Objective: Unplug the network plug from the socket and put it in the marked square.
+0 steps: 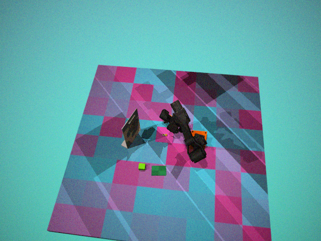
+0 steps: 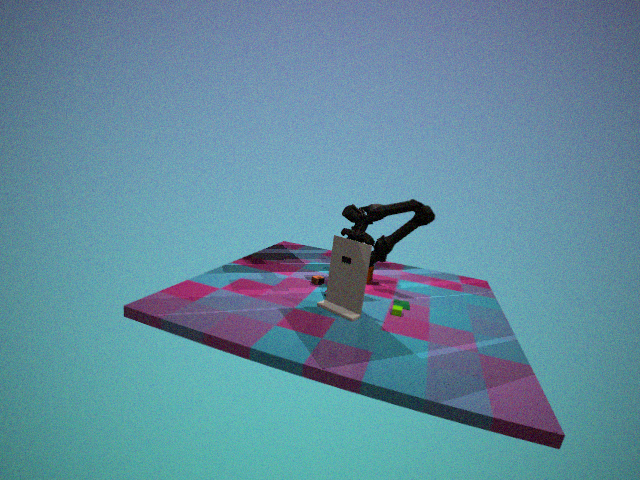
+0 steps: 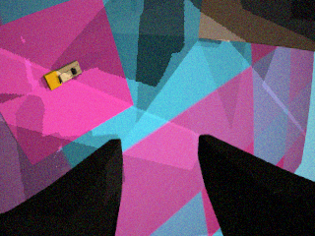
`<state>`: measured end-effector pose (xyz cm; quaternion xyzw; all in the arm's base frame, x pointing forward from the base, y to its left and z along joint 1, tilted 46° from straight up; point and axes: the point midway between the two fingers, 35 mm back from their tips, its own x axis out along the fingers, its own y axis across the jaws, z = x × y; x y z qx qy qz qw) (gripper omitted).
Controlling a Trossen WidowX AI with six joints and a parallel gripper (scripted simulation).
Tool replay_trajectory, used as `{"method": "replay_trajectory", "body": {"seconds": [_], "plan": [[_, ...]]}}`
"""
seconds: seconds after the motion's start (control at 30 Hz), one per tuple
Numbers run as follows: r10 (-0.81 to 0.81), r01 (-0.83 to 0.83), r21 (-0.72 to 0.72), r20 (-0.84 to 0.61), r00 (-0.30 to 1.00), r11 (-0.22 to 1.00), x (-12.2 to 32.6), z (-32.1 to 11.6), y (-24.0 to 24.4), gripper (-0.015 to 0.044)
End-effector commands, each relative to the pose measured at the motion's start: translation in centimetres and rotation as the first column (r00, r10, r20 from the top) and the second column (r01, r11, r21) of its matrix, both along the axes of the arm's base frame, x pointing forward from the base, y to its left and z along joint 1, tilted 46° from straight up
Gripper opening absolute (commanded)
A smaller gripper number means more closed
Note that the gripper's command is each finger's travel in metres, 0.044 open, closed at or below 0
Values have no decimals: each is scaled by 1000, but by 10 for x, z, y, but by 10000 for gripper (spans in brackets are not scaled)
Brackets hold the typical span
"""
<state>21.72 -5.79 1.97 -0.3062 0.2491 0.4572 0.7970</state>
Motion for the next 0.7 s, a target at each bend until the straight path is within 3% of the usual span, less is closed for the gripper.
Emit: {"method": "replay_trajectory", "body": {"seconds": [0.0,0.67], "plan": [[5,-5,-7,1,1000,1000,3,8,-9,156],[7,-7,-5,8,1000,1000,6,54,-50,156]]}}
